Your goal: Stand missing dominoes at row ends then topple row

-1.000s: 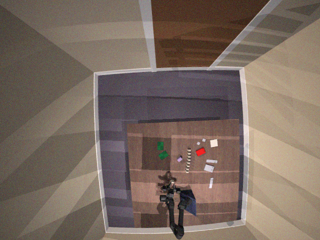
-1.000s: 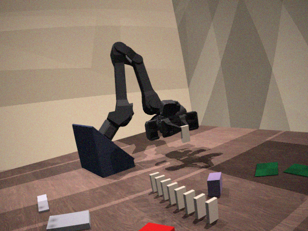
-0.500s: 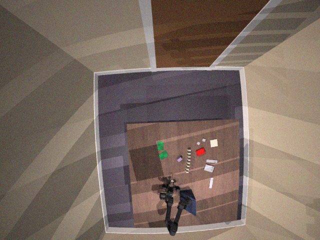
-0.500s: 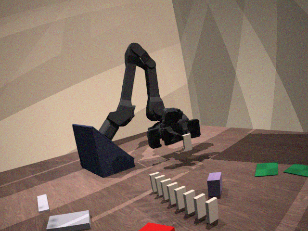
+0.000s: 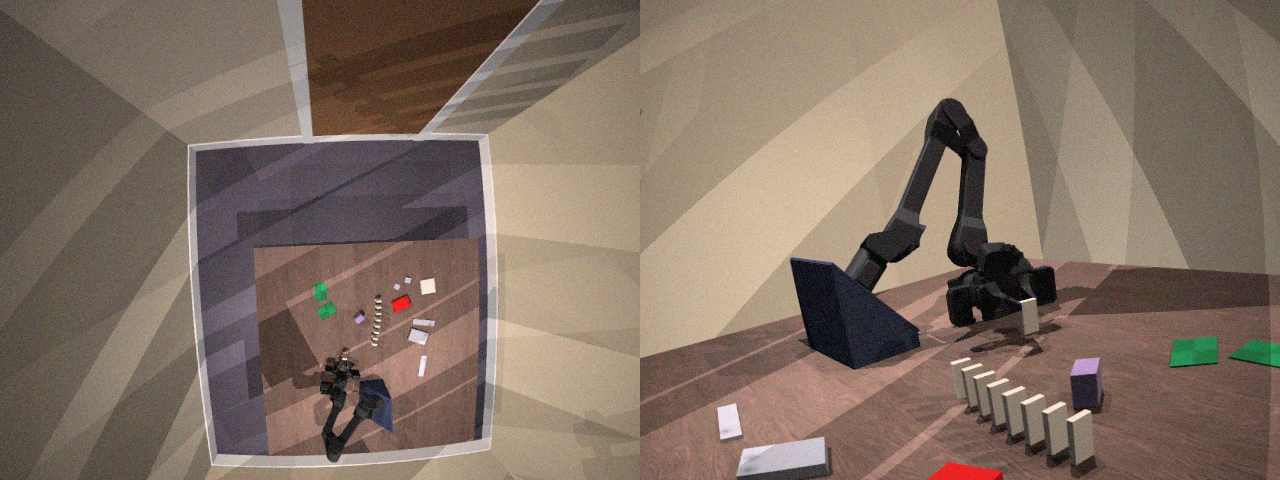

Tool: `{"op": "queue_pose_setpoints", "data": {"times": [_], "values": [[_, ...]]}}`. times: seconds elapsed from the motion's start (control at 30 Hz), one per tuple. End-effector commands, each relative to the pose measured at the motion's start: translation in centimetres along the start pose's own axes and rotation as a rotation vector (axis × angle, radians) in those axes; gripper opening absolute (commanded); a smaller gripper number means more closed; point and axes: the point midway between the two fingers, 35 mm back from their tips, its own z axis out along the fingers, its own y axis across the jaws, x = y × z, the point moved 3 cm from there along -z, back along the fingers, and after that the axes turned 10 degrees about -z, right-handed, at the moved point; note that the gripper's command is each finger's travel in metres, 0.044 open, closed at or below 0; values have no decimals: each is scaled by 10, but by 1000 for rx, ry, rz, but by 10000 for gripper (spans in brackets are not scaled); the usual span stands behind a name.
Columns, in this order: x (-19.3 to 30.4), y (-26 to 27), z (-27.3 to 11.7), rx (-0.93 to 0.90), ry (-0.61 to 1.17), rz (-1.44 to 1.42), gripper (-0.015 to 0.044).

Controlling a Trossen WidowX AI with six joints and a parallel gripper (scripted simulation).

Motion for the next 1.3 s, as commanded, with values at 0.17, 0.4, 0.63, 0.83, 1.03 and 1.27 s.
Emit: {"op": "queue_pose_setpoints", "data": {"times": [0.17, 0.4, 0.63, 0.83, 1.03, 1.27], "values": [[17, 0, 0, -5, -14, 12, 107], [23, -1, -1, -8, -18, 14, 107], [23, -1, -1, -8, -18, 14, 107], [23, -1, -1, -8, -18, 14, 238], [23, -1, -1, -8, -18, 14, 396], [13, -1, -1, -6, -17, 13, 440]]}}
